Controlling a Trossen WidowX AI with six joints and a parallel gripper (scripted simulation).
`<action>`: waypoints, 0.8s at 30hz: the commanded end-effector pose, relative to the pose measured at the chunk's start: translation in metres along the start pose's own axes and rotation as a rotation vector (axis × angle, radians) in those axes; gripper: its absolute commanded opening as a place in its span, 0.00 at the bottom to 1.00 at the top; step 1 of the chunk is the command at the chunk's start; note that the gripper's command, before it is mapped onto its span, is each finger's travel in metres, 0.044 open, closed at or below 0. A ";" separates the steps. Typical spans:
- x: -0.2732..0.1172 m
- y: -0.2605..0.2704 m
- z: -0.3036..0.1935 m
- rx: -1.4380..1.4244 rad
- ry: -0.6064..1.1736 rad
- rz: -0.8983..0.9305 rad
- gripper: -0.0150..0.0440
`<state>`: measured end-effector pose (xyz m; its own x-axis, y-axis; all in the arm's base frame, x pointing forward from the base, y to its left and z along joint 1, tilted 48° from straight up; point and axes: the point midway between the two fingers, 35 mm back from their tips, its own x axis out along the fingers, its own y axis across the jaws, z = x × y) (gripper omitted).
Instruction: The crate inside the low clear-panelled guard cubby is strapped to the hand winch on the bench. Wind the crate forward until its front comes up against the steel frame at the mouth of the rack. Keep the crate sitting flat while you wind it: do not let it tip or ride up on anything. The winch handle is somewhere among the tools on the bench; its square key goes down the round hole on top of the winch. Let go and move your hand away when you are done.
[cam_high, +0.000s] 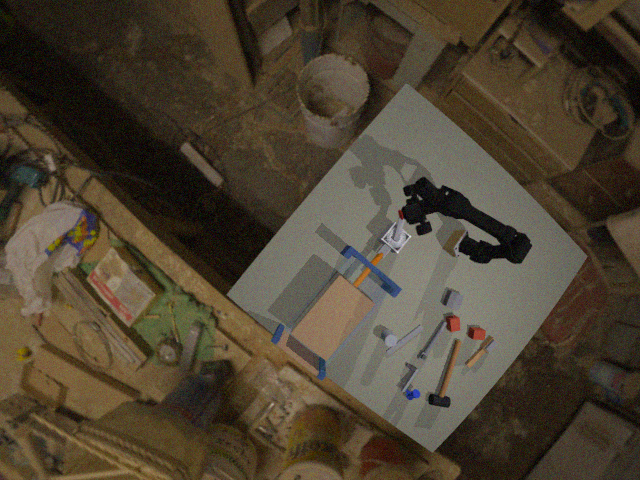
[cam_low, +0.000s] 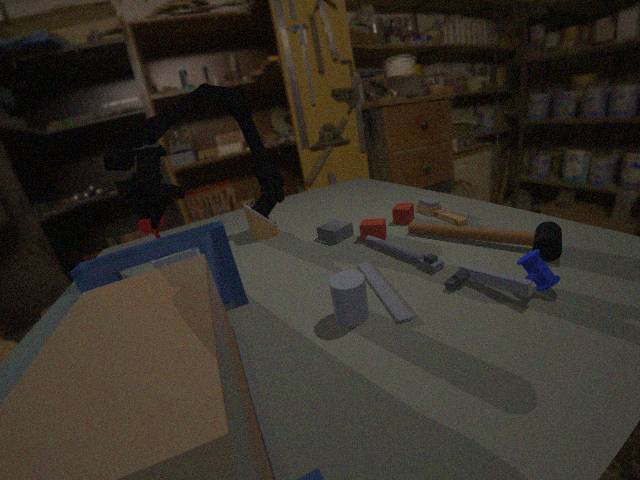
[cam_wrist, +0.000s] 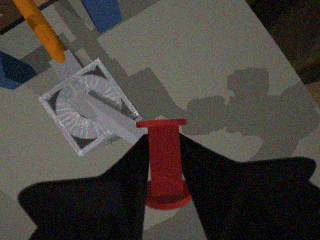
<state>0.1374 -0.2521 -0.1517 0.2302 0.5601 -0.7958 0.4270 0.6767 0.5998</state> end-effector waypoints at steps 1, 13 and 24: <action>0.007 -0.005 0.009 -0.010 0.000 -0.006 0.25; 0.014 -0.011 0.024 -0.011 -0.001 -0.006 0.25; 0.021 -0.014 0.039 -0.012 -0.002 -0.006 0.25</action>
<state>0.1580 -0.2663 -0.1707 0.2232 0.5626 -0.7960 0.4333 0.6743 0.5980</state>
